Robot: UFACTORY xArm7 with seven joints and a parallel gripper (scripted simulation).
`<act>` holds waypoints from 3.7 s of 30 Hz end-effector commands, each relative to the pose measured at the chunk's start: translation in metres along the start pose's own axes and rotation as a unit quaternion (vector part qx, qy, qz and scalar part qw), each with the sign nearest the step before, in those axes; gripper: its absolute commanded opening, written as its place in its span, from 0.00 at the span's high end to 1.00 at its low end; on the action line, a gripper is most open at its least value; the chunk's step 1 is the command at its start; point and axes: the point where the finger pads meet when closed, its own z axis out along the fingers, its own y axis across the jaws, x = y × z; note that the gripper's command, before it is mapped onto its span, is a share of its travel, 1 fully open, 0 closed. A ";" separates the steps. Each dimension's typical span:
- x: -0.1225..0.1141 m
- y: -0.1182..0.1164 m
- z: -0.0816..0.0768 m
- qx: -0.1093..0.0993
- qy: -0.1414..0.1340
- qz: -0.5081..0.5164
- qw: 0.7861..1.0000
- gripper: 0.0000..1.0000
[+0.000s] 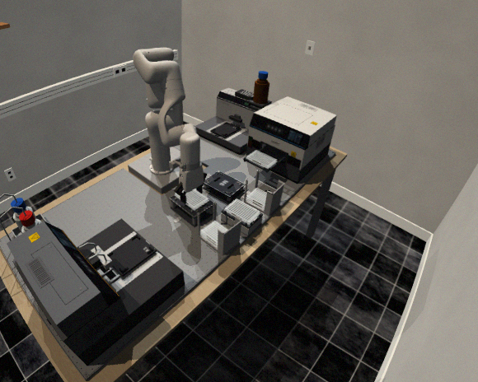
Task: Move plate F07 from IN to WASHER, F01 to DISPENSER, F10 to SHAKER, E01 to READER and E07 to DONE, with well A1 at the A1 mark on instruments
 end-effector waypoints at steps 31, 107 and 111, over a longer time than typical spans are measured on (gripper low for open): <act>-0.001 0.000 0.005 0.000 -0.002 0.000 1.000 1.00; -0.001 0.000 -0.026 0.000 -0.002 0.000 1.000 0.00; -0.001 0.000 -0.032 0.000 -0.002 0.000 1.000 0.00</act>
